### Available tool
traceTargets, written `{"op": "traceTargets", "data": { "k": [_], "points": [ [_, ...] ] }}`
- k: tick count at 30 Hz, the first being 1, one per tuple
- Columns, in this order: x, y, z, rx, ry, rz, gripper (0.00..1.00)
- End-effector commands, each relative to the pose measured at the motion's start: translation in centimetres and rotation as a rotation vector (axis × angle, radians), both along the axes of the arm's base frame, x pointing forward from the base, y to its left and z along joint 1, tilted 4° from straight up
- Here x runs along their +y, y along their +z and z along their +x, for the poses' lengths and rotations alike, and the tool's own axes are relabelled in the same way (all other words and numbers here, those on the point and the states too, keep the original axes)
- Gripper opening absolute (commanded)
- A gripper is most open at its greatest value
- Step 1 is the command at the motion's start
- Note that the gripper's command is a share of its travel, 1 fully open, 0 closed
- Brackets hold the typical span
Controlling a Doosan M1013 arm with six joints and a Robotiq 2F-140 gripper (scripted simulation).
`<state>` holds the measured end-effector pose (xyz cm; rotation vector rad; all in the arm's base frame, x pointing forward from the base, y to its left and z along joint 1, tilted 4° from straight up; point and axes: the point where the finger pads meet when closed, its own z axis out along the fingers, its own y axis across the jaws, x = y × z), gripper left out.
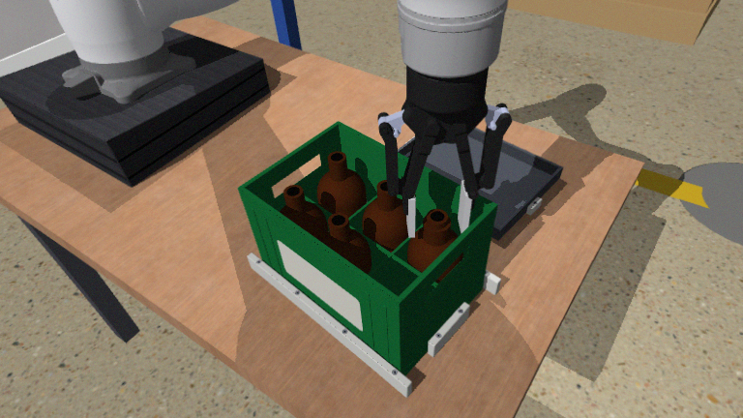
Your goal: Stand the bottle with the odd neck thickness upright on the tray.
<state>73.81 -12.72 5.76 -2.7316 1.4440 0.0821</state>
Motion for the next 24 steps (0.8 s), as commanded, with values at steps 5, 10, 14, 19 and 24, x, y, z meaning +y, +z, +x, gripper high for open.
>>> {"op": "traceTargets", "data": {
  "k": [5,10,14,19,24],
  "points": [
    [0.00,0.02,0.00,0.000,0.000,0.000,0.38],
    [0.00,0.02,0.00,0.000,0.000,0.000,0.38],
    [0.00,0.02,0.00,0.000,0.000,0.000,0.38],
    [0.00,0.02,0.00,0.000,0.000,0.000,0.00],
    [0.00,0.02,0.00,0.000,0.000,0.000,0.00]
  ]
}}
